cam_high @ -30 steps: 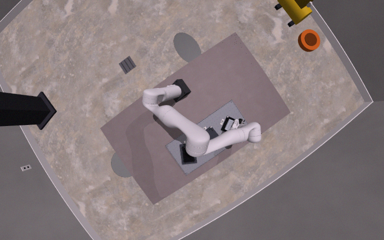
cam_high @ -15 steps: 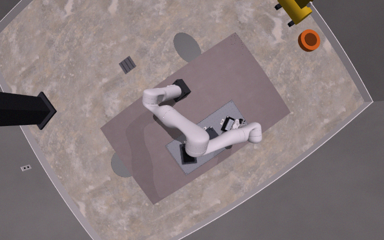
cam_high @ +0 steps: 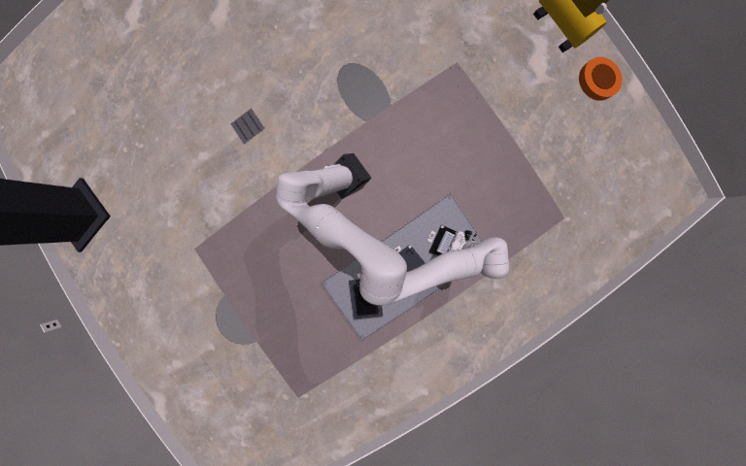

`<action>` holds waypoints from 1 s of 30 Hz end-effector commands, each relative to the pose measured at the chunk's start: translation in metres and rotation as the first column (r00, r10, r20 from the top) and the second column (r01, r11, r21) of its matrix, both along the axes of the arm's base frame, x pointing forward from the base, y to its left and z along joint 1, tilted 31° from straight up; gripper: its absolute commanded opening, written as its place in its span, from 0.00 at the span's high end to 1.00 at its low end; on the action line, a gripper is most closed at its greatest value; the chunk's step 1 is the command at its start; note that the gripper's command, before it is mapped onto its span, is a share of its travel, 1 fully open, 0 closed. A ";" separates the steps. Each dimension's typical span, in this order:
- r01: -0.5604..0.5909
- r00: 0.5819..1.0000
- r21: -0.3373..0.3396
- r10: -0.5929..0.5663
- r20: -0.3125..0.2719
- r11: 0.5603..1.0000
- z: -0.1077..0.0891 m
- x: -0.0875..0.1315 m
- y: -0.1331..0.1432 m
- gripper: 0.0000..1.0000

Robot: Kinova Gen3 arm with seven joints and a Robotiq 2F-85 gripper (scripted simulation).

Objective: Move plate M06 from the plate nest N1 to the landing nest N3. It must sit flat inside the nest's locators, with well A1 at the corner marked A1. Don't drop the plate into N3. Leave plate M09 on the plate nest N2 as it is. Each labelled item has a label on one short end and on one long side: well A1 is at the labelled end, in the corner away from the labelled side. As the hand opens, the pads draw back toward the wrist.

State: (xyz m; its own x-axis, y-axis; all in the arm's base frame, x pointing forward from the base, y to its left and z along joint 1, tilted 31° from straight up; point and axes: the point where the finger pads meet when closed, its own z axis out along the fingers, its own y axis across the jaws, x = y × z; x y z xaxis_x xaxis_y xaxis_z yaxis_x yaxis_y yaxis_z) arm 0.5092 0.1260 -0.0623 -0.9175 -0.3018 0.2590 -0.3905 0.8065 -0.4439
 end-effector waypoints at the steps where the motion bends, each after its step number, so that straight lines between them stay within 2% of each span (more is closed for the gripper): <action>1: -0.012 1.000 0.004 0.012 0.000 1.000 0.003 0.001 0.004 1.00; 20: -0.012 1.000 0.004 0.012 0.000 1.000 0.003 0.001 0.004 1.00; 30: 0.108 0.992 0.002 -0.108 0.068 0.994 0.020 -0.006 -0.024 1.00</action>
